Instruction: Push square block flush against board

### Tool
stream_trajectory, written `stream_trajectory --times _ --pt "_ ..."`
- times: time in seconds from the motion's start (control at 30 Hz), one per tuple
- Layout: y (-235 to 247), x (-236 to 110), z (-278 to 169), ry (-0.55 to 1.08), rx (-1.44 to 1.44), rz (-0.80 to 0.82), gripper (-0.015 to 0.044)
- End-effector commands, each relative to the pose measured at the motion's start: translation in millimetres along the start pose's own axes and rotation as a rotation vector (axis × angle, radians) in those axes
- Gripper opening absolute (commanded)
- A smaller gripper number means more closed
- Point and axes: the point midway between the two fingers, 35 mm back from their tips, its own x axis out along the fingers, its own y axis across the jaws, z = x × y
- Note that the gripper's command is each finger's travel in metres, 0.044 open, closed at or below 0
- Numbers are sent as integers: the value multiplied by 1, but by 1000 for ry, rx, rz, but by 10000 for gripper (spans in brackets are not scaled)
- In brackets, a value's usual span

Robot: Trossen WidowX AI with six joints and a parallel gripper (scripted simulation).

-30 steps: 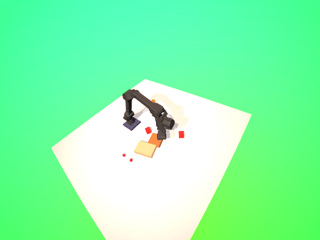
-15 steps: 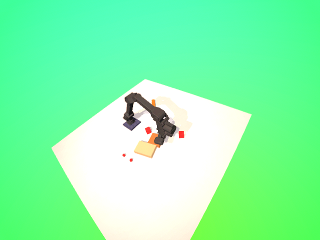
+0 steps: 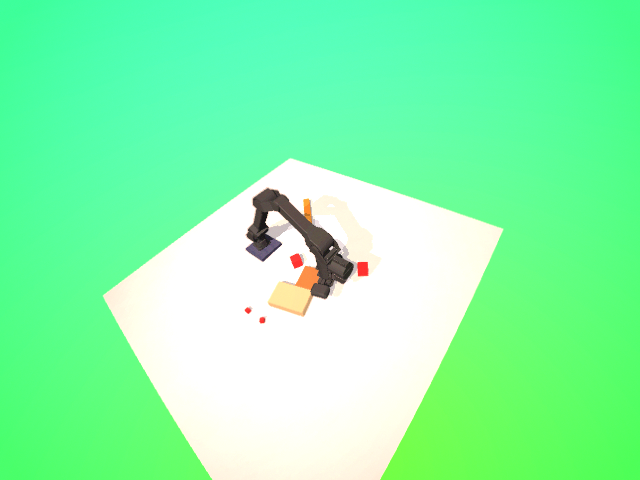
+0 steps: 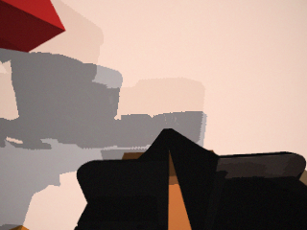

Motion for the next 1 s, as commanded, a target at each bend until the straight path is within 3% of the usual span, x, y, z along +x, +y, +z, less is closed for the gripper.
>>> stream_trajectory --times 0.0,0.97 --pt "-1 -1 -3 -7 7 -7 0" --pt "-1 1 -48 -3 7 -7 0"
